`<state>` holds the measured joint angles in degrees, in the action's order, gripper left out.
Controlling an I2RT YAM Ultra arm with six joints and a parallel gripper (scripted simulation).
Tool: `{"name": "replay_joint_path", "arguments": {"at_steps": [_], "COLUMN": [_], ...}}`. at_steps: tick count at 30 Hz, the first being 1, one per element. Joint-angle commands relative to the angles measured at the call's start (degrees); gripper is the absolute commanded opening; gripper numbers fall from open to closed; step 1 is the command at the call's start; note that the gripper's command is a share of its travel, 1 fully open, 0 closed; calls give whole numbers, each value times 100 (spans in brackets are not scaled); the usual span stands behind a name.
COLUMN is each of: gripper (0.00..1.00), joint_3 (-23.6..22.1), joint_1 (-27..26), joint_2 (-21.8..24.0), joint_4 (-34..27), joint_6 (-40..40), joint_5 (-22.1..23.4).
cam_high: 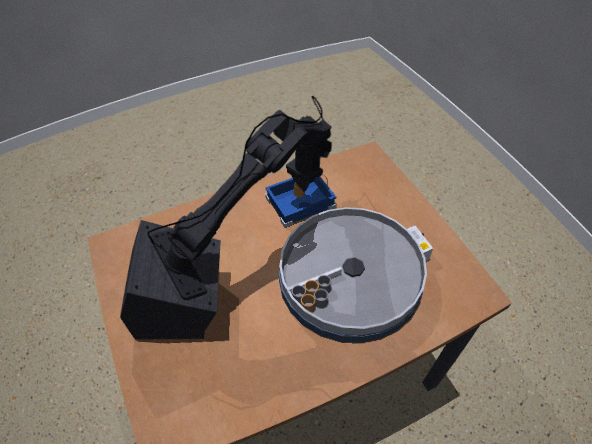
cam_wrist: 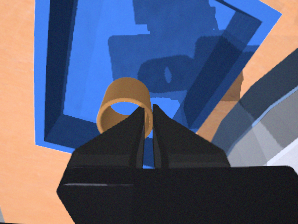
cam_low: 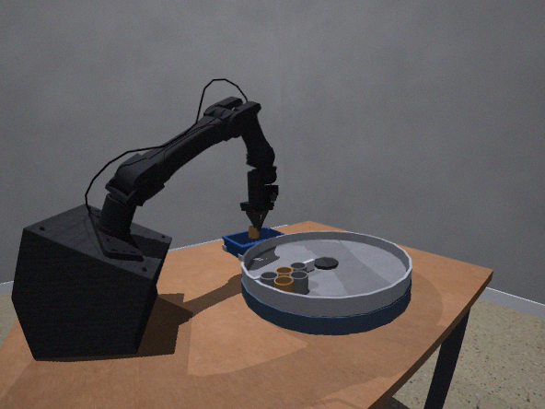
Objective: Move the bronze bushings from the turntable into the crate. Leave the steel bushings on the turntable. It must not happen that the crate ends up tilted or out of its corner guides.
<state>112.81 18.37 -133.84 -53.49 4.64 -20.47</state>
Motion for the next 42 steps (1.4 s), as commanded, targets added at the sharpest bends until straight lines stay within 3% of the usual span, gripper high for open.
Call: {"name": "replay_joint_path", "arguments": {"at_steps": [1, 3, 7, 13, 17, 20, 25, 42], "gripper": [0, 0, 0, 0, 0, 0, 0, 0], "joint_3": [211, 191, 217, 209, 242, 237, 268, 261], "joint_1": [17, 73, -7, -27, -81, -94, -71, -87], "joint_2": [-8, 172, -126, -45, -337, -141, -382, -235], "joint_4": [131, 154, 232, 369, 443, 461, 511, 498], "joint_6": [-69, -74, -104, -151, -180, -186, -205, -207], "joint_5": [20, 29, 52, 63, 81, 63, 62, 63]}}
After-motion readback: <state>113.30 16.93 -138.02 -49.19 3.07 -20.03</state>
